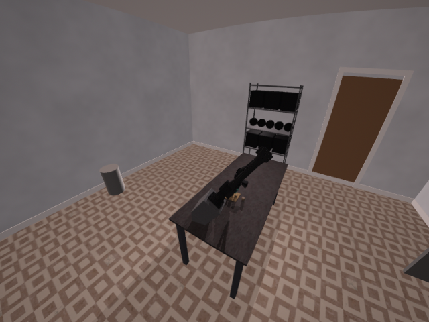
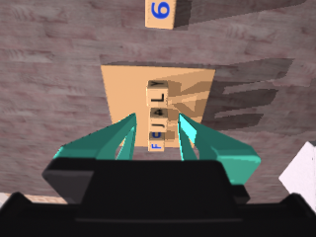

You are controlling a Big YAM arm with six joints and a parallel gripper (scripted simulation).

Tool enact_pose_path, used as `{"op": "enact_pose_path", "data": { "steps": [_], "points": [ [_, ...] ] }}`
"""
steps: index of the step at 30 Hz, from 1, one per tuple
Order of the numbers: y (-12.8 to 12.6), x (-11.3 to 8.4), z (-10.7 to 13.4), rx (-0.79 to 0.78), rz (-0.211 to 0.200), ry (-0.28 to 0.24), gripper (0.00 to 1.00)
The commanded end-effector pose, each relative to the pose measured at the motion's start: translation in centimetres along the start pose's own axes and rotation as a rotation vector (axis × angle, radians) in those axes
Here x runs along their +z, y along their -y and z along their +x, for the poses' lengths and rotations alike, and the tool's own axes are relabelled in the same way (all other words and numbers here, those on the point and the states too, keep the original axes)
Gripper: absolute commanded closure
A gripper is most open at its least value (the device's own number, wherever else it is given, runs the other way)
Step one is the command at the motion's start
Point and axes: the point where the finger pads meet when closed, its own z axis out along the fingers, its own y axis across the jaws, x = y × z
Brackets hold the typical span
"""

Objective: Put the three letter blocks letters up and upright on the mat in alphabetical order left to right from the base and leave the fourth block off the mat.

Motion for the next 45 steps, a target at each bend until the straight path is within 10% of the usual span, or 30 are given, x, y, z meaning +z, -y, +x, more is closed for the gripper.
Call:
{"op": "enact_pose_path", "data": {
  "steps": [1, 20, 21, 45],
  "points": [
    [-0.3, -1.9, -0.1, 0.008, -0.021, 0.005, 0.56],
    [-1.5, -4.7, -1.2, 0.044, -0.03, 0.005, 0.56],
    [-1.4, -4.6, -1.0, 0.04, -0.028, 0.005, 0.0],
    [-2.0, -8.4, -0.5, 0.028, -0.051, 0.002, 0.0]
  ]
}}
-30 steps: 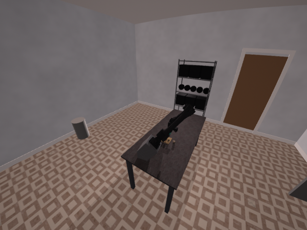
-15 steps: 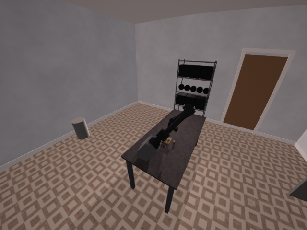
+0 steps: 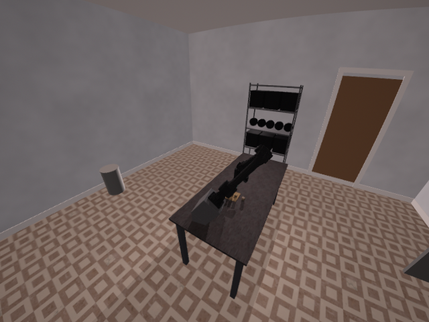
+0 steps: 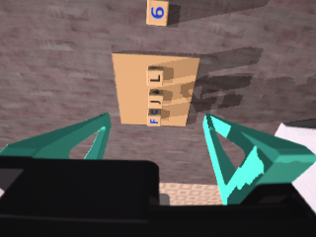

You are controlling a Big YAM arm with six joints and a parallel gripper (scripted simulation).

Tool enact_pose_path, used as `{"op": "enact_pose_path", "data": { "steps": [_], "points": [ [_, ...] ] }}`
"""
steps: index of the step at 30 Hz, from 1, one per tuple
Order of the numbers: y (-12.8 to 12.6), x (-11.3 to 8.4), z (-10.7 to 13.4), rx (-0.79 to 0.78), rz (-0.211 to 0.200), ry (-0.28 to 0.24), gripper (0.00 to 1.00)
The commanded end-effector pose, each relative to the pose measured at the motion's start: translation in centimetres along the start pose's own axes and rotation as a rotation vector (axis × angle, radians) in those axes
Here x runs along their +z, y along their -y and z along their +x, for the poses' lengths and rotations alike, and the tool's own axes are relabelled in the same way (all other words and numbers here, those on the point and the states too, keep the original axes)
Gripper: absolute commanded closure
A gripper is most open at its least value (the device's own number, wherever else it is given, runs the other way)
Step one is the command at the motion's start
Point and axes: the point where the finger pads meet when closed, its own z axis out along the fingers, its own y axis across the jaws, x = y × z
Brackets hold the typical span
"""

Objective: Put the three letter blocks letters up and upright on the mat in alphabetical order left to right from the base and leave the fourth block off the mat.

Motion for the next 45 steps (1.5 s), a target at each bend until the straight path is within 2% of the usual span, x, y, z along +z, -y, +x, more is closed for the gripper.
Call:
{"op": "enact_pose_path", "data": {
  "steps": [1, 8, 13, 16, 17, 18, 45],
  "points": [
    [-2.4, -2.9, -0.7, 0.042, -0.049, 0.003, 0.0],
    [-2.5, -6.9, -0.7, 0.045, -0.053, 0.0, 0.0],
    [-2.5, -8.6, -0.8, 0.049, -0.052, -0.002, 0.0],
    [-2.4, -8.4, -1.4, 0.063, -0.042, 0.0, 0.0],
    [-1.8, -7.4, -1.0, 0.049, -0.01, 0.003, 0.0],
    [-1.6, -7.4, -0.7, 0.042, -0.009, 0.004, 0.0],
    [-1.6, -7.5, -0.7, 0.037, -0.013, 0.003, 0.0]
  ]
}}
